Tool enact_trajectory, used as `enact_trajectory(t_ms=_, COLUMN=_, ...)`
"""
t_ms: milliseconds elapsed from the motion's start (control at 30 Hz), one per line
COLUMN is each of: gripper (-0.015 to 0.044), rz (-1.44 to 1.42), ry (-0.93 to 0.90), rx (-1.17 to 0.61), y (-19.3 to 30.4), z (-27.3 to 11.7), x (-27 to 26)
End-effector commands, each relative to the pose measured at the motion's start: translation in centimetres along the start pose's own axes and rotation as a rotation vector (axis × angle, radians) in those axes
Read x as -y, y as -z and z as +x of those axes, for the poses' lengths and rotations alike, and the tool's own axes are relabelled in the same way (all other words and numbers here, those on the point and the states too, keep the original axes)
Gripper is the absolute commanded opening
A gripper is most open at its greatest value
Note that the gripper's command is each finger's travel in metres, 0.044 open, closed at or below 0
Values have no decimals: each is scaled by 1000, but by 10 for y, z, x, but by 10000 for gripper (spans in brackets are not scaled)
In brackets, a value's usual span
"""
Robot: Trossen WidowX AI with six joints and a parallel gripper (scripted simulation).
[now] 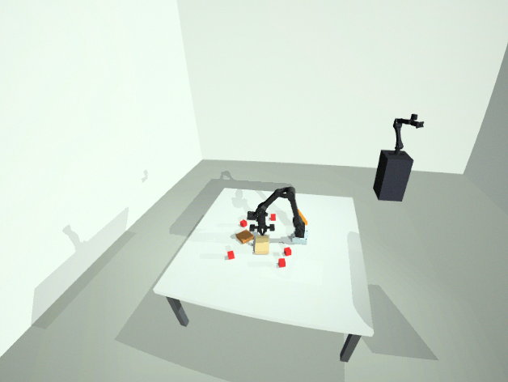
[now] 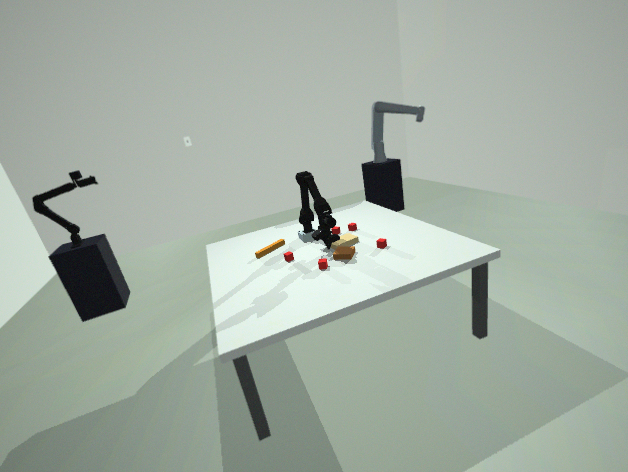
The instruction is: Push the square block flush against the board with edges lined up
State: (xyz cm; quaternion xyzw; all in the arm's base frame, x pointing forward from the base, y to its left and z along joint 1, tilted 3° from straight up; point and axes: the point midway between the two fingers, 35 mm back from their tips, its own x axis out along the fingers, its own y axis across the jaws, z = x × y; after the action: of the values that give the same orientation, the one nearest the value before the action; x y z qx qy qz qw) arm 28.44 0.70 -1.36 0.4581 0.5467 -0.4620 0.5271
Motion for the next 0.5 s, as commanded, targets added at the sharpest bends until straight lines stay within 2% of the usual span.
enact_trajectory(t_ms=0, gripper=0, rz=-5, ry=2, rx=-2, y=-5, z=0, x=0)
enact_trajectory(t_ms=467, gripper=0, rz=-5, ry=2, rx=0, y=-28, z=0, x=0)
